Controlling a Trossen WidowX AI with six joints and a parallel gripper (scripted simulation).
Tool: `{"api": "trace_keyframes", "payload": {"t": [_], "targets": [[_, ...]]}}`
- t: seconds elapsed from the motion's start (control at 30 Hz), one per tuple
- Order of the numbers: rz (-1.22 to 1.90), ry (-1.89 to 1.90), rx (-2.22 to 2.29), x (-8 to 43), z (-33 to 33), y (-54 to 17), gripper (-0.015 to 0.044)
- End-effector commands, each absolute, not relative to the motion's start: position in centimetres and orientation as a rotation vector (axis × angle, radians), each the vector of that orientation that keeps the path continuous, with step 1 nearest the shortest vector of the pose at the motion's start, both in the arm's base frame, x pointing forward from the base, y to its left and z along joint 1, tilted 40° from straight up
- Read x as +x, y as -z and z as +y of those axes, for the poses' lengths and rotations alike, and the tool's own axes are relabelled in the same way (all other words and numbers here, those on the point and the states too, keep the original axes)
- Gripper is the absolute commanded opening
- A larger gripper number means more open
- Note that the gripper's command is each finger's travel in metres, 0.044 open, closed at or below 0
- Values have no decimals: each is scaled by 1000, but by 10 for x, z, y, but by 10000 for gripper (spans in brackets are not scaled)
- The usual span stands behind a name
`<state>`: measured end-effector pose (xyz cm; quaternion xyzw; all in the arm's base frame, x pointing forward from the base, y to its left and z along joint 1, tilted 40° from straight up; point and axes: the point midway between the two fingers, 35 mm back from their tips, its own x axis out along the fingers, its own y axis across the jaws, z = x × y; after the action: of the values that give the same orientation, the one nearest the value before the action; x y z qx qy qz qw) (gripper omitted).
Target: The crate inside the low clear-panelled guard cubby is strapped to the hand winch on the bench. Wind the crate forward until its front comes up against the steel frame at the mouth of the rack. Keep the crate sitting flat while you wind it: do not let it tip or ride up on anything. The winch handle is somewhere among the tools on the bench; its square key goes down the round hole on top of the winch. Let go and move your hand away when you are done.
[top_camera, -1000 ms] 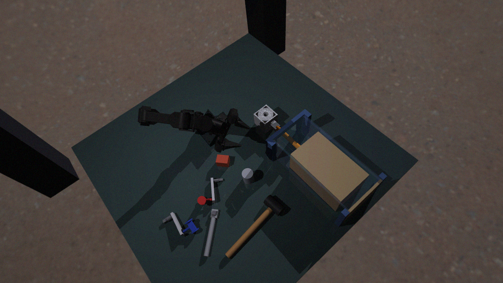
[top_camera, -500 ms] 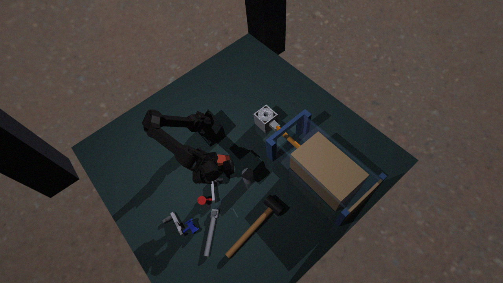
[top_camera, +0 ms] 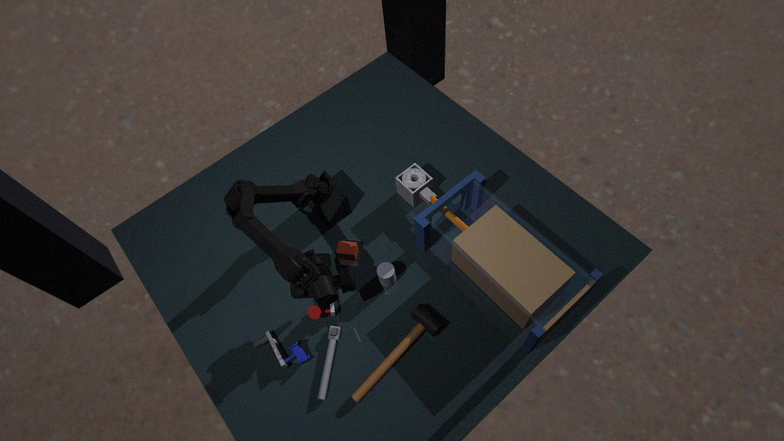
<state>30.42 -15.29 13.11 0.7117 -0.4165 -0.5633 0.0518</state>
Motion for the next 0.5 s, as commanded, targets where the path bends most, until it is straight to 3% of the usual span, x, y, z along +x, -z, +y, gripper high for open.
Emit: {"api": "trace_keyframes", "payload": {"t": [0.0, 0.47], "targets": [[-1263, 1723, 2151, 306, -163, -117, 440], [-1263, 1722, 2150, 307, -173, -103, 440]]}}
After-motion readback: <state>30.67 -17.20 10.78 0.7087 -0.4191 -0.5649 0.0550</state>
